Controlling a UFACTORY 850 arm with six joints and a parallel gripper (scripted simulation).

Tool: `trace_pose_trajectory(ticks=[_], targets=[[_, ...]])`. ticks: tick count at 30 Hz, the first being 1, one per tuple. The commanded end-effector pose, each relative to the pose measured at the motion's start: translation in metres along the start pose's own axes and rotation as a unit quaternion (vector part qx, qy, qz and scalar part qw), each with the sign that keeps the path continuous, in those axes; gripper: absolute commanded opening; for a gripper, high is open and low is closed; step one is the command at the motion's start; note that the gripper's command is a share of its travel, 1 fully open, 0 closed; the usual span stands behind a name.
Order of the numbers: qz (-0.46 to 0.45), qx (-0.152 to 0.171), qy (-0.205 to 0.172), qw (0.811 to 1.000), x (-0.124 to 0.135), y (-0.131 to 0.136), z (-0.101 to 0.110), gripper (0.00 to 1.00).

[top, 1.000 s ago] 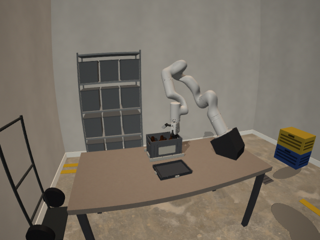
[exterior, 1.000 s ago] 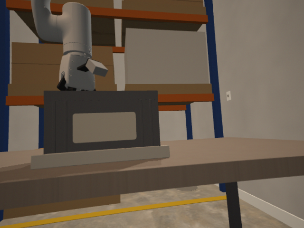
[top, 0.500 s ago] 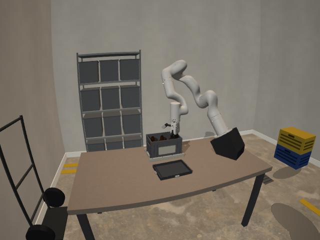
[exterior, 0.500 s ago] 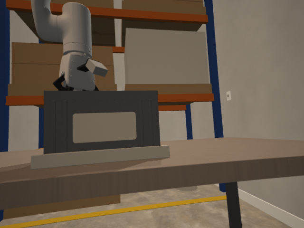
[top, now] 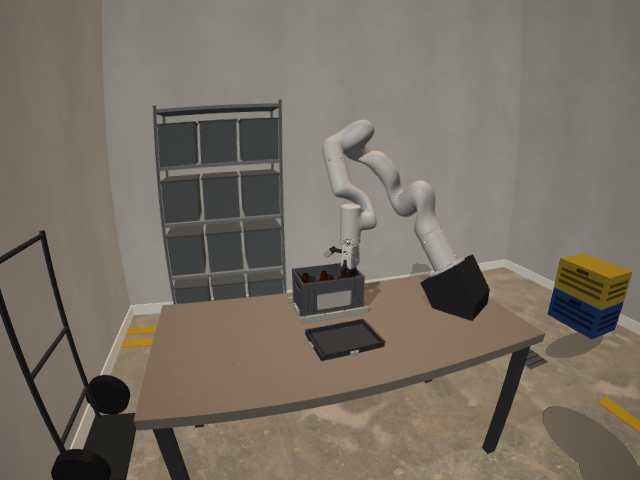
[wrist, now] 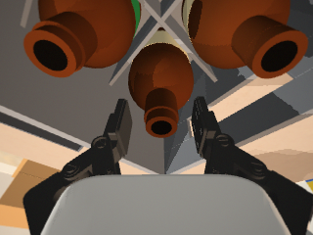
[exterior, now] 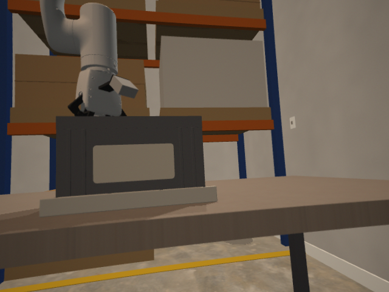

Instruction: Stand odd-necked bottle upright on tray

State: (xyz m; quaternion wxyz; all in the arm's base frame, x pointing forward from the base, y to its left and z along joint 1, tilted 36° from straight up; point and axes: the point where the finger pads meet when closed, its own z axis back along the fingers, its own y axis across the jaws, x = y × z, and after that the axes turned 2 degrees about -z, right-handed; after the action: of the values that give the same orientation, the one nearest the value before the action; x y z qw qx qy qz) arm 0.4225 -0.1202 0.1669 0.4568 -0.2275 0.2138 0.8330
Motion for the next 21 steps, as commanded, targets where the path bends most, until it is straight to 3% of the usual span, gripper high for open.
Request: trace_pose_trajectory(ticks=[1,21], targets=[[0.000,0.000,0.000,1.000,-0.0003,-0.0004,0.0003,0.65],[0.000,0.000,0.000,1.000,-0.0003,-0.0004,0.0081,0.65]])
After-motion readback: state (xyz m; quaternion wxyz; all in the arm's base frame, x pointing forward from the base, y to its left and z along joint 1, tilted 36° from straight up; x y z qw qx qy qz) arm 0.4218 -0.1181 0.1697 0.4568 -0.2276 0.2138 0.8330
